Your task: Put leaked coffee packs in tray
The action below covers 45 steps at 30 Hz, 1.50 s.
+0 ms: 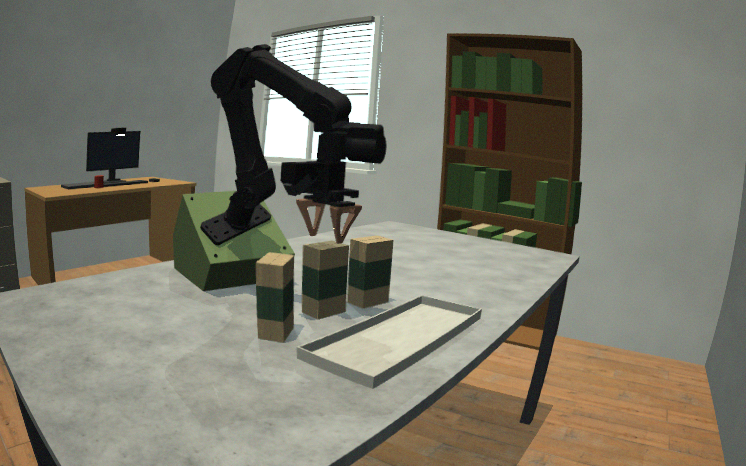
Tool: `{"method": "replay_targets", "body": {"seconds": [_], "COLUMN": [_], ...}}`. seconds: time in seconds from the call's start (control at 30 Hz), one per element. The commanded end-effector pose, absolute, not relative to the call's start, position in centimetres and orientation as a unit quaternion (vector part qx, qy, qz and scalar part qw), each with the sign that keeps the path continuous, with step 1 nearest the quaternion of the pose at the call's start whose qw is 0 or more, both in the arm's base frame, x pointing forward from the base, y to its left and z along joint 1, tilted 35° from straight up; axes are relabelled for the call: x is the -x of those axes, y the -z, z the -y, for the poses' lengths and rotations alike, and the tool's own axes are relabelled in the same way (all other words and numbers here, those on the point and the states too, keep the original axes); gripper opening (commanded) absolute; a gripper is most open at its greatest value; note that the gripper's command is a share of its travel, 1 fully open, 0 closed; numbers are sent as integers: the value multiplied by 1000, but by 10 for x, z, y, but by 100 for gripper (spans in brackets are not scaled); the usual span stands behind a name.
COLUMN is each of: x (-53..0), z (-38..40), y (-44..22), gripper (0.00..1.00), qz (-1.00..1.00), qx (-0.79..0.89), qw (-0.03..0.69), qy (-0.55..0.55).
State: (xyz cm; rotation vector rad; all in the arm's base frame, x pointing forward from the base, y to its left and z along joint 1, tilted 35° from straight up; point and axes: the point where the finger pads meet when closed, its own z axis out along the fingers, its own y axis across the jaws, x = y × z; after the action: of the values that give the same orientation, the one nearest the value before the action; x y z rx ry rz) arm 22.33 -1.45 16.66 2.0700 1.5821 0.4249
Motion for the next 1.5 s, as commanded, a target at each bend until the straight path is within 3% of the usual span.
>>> {"method": "replay_targets", "body": {"seconds": [0.0,1.47], "x": [-226,-229], "z": [16,18], "y": [-183,-156], "gripper": [77,77], "qz": [-572,-581], "qx": [-757,-761], "qw": [262,245], "qy": [-178,-151]}}
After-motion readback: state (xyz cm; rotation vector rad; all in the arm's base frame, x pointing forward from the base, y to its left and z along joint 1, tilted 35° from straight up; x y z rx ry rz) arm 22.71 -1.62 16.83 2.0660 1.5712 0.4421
